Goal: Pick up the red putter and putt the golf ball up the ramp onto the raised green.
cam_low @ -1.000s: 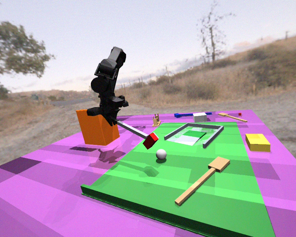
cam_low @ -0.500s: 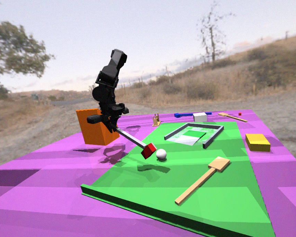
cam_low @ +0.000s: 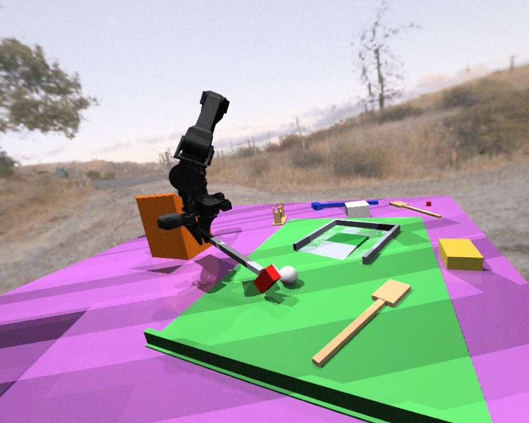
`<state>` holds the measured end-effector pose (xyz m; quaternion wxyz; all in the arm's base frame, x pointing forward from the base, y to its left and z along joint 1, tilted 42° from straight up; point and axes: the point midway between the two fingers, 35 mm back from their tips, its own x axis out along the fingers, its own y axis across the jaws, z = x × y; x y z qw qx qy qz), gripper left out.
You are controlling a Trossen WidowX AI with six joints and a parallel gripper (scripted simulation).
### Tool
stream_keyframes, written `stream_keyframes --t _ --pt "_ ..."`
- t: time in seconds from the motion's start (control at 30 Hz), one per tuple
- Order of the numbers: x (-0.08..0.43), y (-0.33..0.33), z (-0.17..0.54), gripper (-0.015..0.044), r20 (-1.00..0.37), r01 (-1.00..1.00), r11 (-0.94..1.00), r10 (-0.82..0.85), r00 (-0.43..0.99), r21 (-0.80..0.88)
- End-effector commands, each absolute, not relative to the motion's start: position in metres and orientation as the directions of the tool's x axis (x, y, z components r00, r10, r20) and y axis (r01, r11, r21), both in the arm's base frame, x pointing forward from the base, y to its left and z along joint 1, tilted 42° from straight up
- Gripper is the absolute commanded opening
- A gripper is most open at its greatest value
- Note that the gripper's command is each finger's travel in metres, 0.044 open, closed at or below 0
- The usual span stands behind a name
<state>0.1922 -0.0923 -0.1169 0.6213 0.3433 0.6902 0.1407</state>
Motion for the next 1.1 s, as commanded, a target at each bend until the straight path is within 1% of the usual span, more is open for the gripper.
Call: stream_keyframes --t 0.0,0.53,0.87,1.07 --pt "0.194 -0.088 -0.122 0.0000 -0.760 0.303 0.720 0.650 0.019 0.624" --pt "0.192 -0.084 -0.126 0.0000 -0.761 0.298 0.725 0.649 0.008 0.621" --pt "0.184 -0.104 -0.146 0.0000 -0.761 0.303 0.722 0.648 0.019 0.622" --pt "0.184 -0.105 -0.147 0.0000 -0.761 0.303 0.722 0.648 0.019 0.622"
